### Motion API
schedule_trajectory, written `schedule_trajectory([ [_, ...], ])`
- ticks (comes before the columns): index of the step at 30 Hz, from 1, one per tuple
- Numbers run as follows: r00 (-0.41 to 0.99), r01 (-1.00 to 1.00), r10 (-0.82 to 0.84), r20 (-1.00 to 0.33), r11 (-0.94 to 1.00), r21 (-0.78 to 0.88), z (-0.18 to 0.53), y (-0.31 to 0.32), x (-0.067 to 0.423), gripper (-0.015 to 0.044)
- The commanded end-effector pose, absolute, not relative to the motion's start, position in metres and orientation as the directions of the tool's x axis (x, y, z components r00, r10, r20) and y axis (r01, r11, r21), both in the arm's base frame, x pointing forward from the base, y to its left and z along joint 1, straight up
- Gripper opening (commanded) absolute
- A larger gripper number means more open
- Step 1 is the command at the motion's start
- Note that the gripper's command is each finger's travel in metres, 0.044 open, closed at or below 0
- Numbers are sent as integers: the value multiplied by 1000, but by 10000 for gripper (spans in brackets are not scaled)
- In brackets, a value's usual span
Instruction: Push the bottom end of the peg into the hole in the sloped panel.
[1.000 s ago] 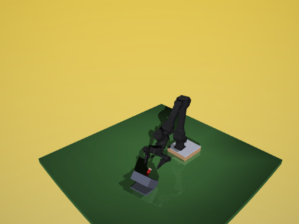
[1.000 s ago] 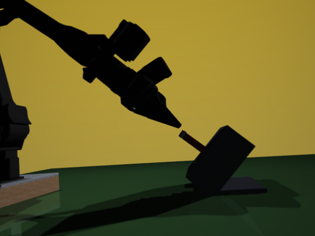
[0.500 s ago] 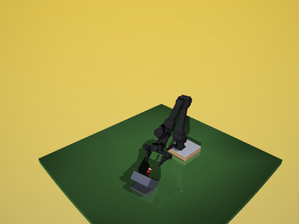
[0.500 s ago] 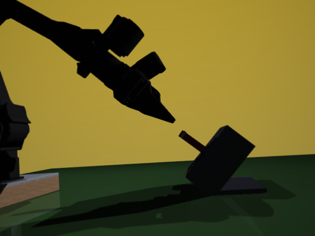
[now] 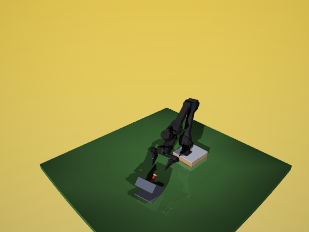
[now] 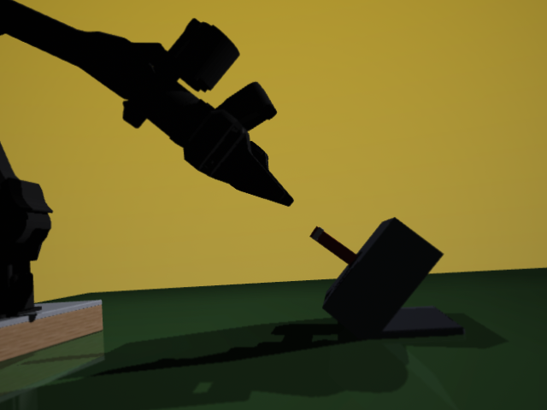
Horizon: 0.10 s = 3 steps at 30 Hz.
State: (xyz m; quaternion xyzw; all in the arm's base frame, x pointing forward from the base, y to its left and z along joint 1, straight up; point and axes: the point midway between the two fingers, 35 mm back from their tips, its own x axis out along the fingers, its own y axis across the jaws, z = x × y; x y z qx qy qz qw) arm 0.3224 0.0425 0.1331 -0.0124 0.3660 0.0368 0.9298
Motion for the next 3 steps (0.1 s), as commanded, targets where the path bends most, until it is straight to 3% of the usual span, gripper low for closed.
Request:
schedule_trajectory([
  [1, 733, -73, 57, -678, 997, 5, 138, 42, 318, 440],
  [3, 733, -73, 57, -678, 997, 5, 138, 42, 318, 440],
])
